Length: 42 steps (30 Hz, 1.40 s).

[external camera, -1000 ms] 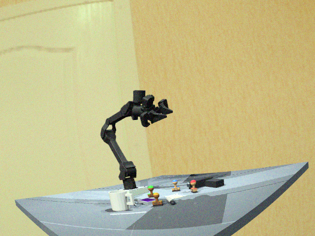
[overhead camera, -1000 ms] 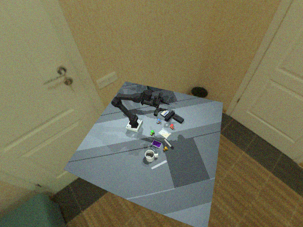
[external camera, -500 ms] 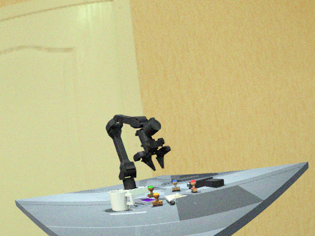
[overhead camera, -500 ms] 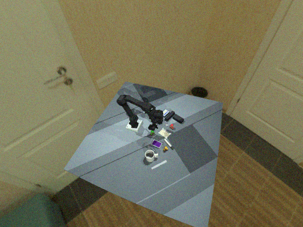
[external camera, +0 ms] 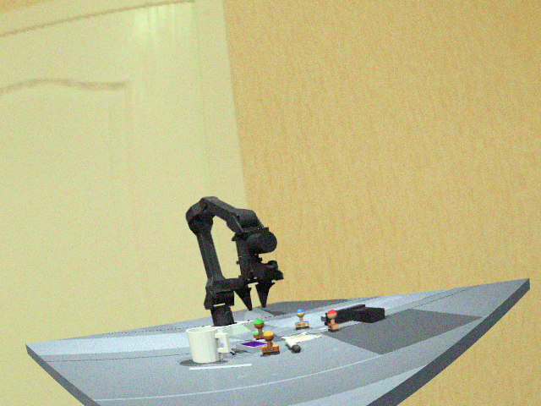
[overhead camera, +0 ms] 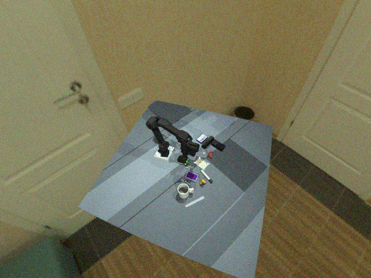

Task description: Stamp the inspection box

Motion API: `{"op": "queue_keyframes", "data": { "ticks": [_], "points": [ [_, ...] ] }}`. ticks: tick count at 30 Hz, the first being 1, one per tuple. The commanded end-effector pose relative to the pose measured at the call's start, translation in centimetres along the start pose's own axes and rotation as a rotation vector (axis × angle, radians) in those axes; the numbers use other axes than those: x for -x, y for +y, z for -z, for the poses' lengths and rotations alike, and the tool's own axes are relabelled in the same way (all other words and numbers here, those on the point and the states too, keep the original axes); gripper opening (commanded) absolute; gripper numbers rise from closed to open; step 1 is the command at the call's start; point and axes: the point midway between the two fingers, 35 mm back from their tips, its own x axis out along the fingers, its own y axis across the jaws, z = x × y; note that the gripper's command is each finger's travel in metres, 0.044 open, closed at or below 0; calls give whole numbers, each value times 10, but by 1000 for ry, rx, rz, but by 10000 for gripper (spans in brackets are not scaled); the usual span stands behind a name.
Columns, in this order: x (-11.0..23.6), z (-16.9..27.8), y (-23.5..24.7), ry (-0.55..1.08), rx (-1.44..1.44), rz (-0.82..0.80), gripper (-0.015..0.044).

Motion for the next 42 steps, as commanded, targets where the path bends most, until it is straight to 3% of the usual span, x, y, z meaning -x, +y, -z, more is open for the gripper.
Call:
{"op": "queue_keyframes", "data": {
  "ticks": [1,42],
  "points": [
    [-3,1,-1,17,8,4,226],
    [-70,1,-3,17,8,4,226]
  ]
}}
